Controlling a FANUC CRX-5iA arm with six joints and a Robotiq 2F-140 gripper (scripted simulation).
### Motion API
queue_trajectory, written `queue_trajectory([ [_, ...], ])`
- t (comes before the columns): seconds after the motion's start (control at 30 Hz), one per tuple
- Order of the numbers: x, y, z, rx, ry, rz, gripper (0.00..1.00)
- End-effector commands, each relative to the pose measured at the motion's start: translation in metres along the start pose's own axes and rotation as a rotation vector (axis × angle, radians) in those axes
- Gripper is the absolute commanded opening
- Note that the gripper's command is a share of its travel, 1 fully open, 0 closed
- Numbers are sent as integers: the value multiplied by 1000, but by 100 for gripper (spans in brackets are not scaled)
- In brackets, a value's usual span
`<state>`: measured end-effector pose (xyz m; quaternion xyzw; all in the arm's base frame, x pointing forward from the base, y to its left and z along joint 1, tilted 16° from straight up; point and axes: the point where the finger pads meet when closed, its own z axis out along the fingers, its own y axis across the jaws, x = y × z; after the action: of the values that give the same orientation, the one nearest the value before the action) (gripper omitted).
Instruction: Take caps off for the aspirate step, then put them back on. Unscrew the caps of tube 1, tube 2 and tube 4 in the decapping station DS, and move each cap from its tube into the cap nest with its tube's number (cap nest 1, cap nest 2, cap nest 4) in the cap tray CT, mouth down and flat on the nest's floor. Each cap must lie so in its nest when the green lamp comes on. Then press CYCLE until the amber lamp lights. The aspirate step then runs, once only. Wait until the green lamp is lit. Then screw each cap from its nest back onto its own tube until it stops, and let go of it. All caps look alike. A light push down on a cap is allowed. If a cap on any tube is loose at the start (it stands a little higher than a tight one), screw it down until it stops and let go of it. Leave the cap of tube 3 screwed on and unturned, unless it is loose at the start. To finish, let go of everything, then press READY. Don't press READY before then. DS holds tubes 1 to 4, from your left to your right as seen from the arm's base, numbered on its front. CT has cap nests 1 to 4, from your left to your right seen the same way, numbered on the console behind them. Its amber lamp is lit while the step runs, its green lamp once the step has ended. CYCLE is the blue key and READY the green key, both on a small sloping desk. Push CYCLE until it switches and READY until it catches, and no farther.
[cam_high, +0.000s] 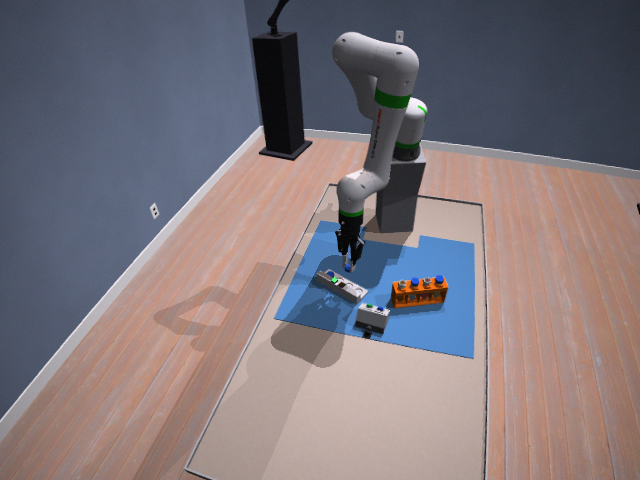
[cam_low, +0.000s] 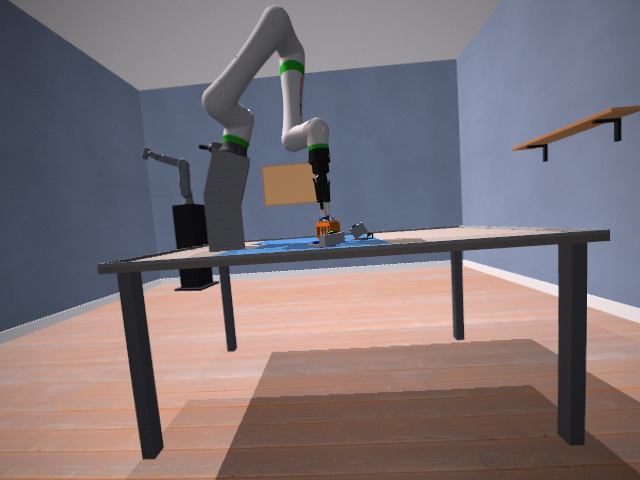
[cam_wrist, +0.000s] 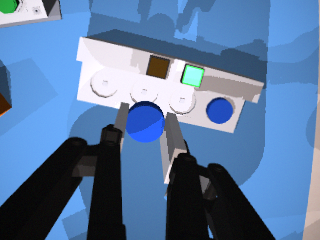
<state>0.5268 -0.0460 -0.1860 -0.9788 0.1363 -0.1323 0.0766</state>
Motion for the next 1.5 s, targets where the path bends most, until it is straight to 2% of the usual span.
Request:
queue_trajectory([
  [0.0, 1, 0, -25, 4, -36, 2, 0],
  [0.07, 1, 0, -25, 4, -36, 2, 0],
  [0.13, 2, 0, -34, 4, -36, 2, 0],
  [0.3, 2, 0, -34, 4, -36, 2, 0],
  [0.4, -9, -23, -35, 0, -37, 252, 0],
  [0.47, -12, -30, -35, -2, -37, 323, 0],
  [0.57, -19, -45, -35, -2, -37, 323, 0],
  [0.63, -19, -45, -35, -2, -37, 323, 0],
  [1.0, -55, -121, -37, -2, -37, 323, 0],
  [1.03, -55, -121, -37, -2, -37, 323, 0],
  [1.13, -65, -143, -37, -2, -37, 323, 0],
  [1.2, -65, -143, -37, -2, -37, 323, 0],
  [1.4, -87, -189, -38, -2, -37, 323, 0],
  [1.47, -90, -196, -38, -2, -37, 323, 0],
])
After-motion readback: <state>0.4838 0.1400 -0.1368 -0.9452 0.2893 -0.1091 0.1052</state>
